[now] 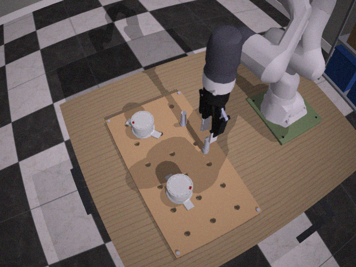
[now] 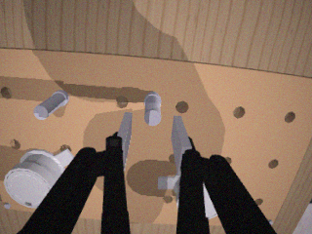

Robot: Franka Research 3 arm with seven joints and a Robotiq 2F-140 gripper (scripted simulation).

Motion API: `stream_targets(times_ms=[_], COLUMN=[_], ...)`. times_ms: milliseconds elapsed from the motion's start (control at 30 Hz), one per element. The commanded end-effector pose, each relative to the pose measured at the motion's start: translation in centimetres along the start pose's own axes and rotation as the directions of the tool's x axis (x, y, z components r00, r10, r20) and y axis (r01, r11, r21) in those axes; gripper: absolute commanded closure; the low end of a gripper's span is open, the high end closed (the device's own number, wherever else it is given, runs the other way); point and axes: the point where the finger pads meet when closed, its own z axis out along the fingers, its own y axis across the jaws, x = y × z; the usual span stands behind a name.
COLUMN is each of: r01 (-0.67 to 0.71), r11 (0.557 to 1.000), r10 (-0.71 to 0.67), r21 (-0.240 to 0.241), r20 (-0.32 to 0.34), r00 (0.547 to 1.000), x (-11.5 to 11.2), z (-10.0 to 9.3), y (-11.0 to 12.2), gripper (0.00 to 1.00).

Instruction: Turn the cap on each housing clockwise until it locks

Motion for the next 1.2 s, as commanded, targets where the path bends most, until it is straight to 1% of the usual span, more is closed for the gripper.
stream_targets(times_ms=[0, 400, 800, 1167], r01=[-0.013, -0.013, -0.013, -0.013], r11=[1.000, 1.000, 1.000, 1.000], r10=[0.013, 0.013, 0.013, 0.013], r21=[-0.002, -0.002, -0.002, -0.002], r20=[0.000, 0.000, 0.000, 0.000], r00=[1.000, 1.000, 1.000, 1.000], x=[0.0, 0.0, 0.0, 0.0], z=[0.0, 0.0, 0.5, 1.7], y=[0.1, 0.1, 0.1, 0.1], gripper=[0.64, 0.64, 0.64, 0.64])
